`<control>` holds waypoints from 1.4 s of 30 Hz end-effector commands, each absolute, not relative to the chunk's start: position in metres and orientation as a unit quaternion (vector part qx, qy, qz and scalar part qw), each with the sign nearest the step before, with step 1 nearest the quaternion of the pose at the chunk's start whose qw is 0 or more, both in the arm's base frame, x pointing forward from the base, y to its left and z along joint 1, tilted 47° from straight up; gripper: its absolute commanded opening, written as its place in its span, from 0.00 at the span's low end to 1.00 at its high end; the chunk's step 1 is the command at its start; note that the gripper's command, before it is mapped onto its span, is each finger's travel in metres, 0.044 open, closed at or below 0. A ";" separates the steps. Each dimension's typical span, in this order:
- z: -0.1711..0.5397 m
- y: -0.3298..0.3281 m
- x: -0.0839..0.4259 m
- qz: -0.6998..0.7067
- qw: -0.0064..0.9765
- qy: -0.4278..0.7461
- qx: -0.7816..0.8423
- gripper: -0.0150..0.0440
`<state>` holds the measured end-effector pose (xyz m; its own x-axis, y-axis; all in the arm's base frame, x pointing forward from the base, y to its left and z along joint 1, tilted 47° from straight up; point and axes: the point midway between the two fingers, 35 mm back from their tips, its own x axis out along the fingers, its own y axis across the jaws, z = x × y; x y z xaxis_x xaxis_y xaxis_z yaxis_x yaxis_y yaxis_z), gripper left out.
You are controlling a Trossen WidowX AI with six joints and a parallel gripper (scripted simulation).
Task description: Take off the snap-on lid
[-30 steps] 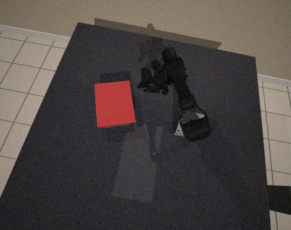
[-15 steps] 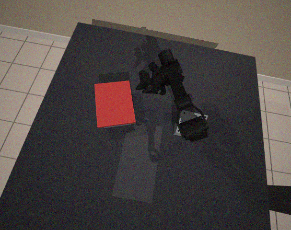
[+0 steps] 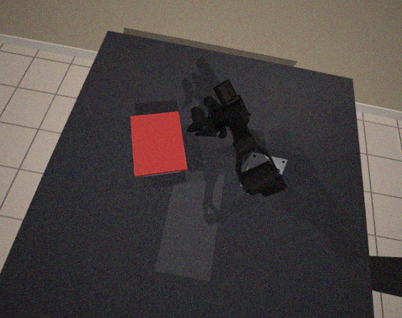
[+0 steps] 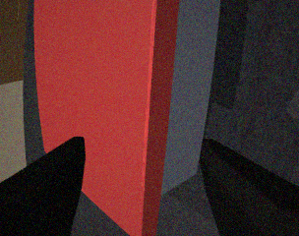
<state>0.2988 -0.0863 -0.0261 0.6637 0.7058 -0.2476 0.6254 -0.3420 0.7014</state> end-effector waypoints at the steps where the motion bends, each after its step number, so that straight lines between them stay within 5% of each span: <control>1: -0.030 -0.081 0.300 0.050 0.402 0.409 0.818 0.65; 42: -0.045 -0.039 0.340 0.049 0.401 0.409 0.818 0.65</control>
